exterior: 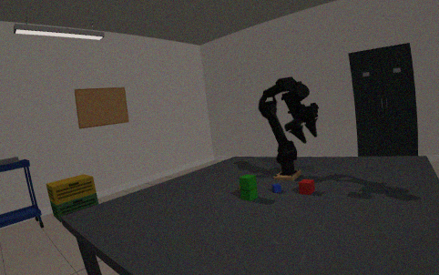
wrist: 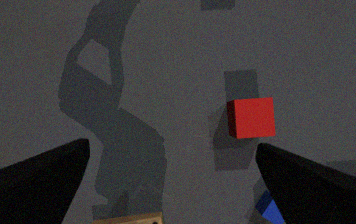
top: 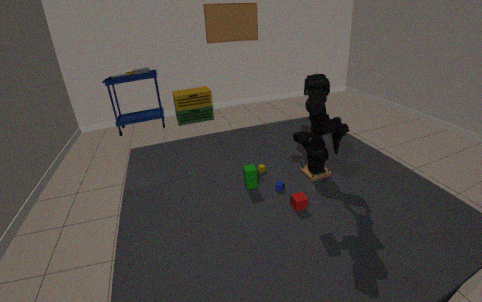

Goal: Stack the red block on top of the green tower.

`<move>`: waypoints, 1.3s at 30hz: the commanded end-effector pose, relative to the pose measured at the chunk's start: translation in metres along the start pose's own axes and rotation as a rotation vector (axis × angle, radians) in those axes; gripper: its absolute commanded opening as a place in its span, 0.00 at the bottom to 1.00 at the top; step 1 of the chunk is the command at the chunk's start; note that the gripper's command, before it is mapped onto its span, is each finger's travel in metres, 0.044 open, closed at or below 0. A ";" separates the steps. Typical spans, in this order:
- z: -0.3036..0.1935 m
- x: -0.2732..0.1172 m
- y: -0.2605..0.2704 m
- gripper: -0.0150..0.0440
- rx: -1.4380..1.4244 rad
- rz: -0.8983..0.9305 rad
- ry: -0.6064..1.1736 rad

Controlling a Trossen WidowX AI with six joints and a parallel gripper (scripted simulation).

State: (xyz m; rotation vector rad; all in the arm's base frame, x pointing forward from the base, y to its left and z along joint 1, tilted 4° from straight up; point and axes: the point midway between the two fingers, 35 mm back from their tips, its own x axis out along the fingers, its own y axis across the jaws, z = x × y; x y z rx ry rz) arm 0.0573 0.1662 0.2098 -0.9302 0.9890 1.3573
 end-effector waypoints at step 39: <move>0.005 0.081 -0.098 1.00 1.431 -0.344 0.189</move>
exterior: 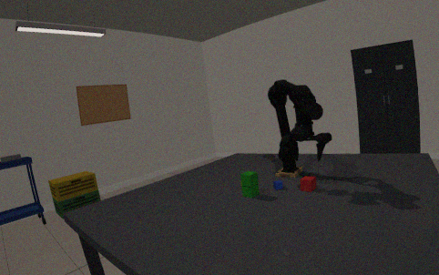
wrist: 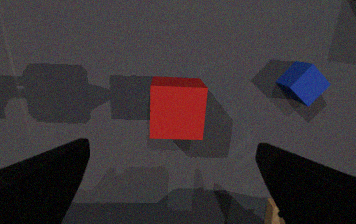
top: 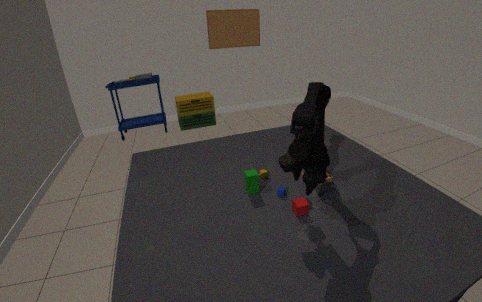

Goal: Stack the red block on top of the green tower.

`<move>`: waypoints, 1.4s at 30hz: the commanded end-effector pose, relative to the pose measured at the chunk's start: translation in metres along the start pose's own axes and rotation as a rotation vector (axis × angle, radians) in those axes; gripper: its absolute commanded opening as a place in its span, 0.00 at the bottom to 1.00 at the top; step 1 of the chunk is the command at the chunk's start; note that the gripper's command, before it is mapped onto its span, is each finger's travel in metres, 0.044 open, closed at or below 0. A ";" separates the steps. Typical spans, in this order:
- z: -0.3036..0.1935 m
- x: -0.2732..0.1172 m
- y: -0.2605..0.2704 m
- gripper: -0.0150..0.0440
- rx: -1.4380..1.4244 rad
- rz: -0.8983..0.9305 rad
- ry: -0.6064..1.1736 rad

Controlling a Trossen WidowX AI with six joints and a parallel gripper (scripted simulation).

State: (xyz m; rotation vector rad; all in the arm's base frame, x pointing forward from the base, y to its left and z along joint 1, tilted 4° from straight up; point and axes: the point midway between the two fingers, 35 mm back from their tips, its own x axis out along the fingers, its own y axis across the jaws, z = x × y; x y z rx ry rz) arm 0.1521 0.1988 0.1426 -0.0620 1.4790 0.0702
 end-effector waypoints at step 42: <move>-0.004 0.102 -0.005 1.00 -0.004 -0.015 0.006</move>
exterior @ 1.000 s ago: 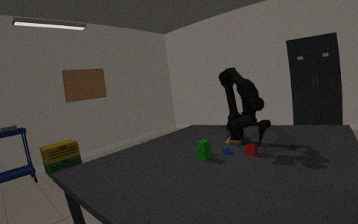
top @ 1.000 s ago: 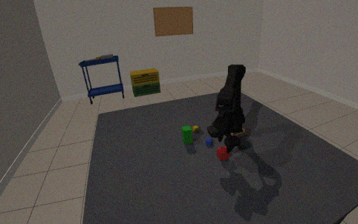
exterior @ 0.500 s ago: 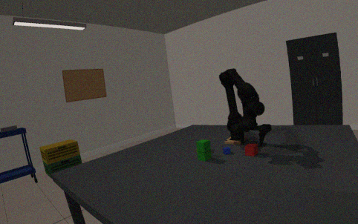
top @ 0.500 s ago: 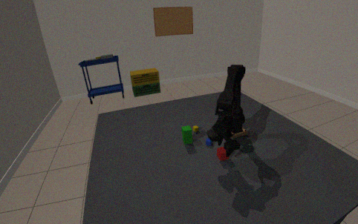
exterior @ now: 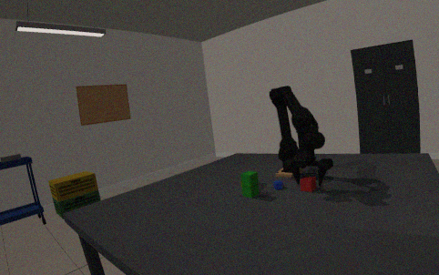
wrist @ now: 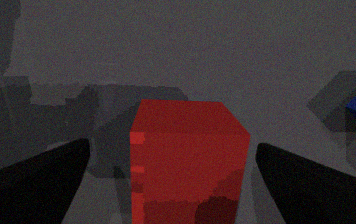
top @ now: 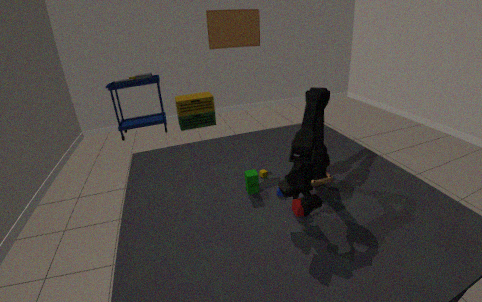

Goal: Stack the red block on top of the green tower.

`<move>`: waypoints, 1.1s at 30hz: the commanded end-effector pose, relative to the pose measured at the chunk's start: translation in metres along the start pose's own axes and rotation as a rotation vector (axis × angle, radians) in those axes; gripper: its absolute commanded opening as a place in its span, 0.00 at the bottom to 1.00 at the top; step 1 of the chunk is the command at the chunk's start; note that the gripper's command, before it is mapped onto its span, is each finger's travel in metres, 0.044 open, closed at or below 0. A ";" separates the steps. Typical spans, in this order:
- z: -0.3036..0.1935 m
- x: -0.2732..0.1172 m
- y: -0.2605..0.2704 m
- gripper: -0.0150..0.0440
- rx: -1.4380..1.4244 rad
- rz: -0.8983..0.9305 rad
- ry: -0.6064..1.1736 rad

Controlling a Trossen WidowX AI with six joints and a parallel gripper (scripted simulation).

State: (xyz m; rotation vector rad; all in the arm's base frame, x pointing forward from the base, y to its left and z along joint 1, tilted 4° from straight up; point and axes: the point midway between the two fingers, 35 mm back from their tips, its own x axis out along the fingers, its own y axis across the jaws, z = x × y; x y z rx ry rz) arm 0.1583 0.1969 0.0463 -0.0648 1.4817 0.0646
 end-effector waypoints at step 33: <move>-0.002 0.012 -0.004 0.58 -0.006 -0.010 0.003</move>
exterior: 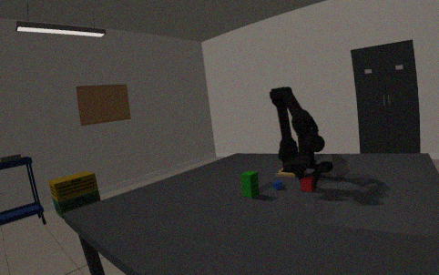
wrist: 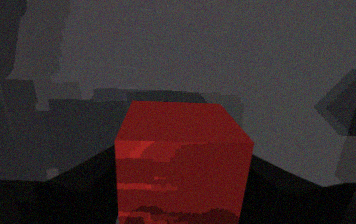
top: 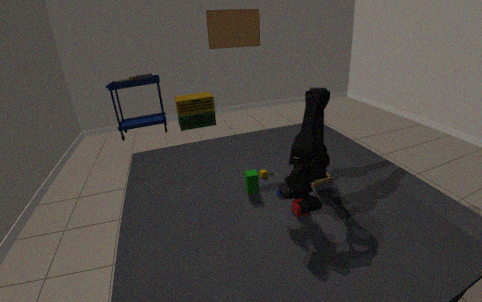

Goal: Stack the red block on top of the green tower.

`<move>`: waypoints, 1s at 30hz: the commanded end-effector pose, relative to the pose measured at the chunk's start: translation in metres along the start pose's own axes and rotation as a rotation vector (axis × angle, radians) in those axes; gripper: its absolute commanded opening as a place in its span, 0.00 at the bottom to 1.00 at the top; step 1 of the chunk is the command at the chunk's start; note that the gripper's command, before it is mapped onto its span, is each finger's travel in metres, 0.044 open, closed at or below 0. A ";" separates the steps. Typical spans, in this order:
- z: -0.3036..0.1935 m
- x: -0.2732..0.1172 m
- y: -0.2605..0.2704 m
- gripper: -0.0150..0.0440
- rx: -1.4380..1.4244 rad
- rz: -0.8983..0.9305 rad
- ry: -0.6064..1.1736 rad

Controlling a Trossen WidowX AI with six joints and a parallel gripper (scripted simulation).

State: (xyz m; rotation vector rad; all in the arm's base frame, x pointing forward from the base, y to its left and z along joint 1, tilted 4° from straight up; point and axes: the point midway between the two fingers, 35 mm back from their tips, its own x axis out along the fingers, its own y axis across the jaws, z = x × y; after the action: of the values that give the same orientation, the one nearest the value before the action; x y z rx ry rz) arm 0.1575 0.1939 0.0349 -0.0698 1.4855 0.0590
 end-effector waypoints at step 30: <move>0.000 -0.117 0.001 0.25 -0.006 -0.002 0.000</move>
State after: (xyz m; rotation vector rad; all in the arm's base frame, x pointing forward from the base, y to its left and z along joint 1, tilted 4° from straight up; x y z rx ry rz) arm 0.1477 0.1939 0.1421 -0.0831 1.4920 0.0617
